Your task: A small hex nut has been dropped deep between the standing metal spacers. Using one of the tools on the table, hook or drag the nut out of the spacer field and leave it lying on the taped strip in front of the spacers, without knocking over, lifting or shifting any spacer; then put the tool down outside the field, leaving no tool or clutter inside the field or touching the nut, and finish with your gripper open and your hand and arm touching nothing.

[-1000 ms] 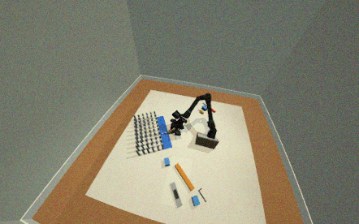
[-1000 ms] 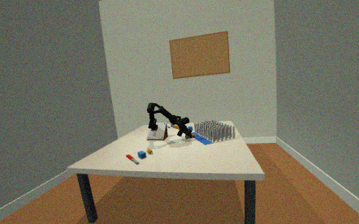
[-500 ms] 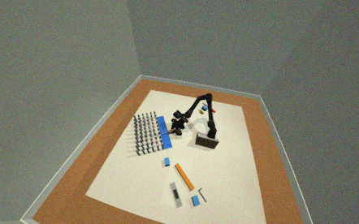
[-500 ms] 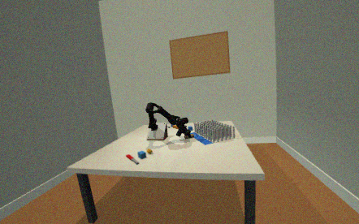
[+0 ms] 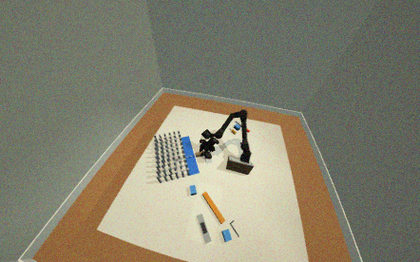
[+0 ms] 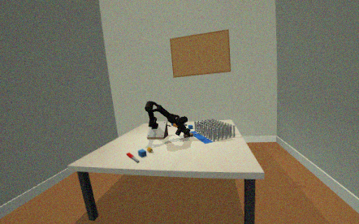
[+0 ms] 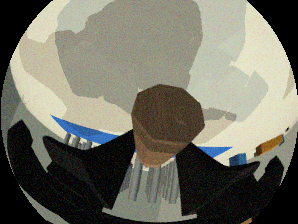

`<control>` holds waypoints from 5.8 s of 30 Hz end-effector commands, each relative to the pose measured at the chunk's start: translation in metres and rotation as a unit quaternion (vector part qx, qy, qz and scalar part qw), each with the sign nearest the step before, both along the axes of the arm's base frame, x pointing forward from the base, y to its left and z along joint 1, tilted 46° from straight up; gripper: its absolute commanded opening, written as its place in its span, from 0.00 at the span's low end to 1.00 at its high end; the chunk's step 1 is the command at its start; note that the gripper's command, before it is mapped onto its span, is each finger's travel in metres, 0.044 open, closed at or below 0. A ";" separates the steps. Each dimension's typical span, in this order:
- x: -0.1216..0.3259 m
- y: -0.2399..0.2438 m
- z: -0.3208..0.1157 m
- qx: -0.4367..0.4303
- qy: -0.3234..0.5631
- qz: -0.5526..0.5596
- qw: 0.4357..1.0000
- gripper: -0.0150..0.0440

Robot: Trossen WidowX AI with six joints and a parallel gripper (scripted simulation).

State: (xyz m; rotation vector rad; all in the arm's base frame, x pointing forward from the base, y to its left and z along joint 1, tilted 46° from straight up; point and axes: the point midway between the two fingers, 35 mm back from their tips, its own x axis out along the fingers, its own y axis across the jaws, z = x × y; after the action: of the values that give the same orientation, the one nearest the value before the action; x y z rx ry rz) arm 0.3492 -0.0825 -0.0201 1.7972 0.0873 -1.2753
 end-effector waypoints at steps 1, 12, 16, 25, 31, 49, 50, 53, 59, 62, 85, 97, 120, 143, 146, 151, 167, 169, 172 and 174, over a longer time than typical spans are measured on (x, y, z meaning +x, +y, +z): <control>-0.003 0.000 0.001 0.002 0.000 0.004 1.000 0.25; -0.009 -0.002 0.003 0.002 0.001 0.004 1.000 0.25; -0.011 -0.003 0.004 0.002 0.001 0.004 1.000 0.25; -0.016 -0.005 0.006 0.002 0.001 0.004 1.000 0.25; -0.019 -0.006 0.007 0.002 0.001 0.005 1.000 0.25; -0.028 -0.010 0.011 0.002 0.002 0.005 1.000 0.25; -0.029 -0.010 0.011 0.002 0.002 0.005 1.000 0.25; -0.030 -0.011 0.012 0.002 0.002 0.005 1.000 0.25; -0.033 -0.012 0.013 0.002 0.002 0.005 1.000 0.25; -0.035 -0.013 0.014 0.002 0.002 0.005 1.000 0.25; -0.046 -0.017 0.019 0.002 0.002 0.005 1.000 0.25; -0.052 -0.020 0.021 0.002 0.002 0.005 1.000 0.25; -0.062 -0.024 0.026 0.002 0.002 0.005 1.000 0.25; -0.072 -0.029 0.031 0.001 0.003 0.005 1.000 0.25; -0.074 -0.029 0.031 0.001 0.003 0.005 1.000 0.25; -0.076 -0.030 0.032 0.001 0.003 0.005 1.000 0.25; -0.075 -0.026 0.038 0.002 0.002 0.004 1.000 0.25; -0.075 -0.025 0.039 0.002 0.002 0.004 1.000 0.25; -0.074 -0.023 0.041 0.002 0.001 0.003 1.000 0.25; -0.074 -0.022 0.042 0.002 0.001 0.003 1.000 0.25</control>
State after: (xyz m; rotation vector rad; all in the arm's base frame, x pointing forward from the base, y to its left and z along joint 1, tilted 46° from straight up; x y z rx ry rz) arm 0.2717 -0.1072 0.0172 1.7905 0.1029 -1.2852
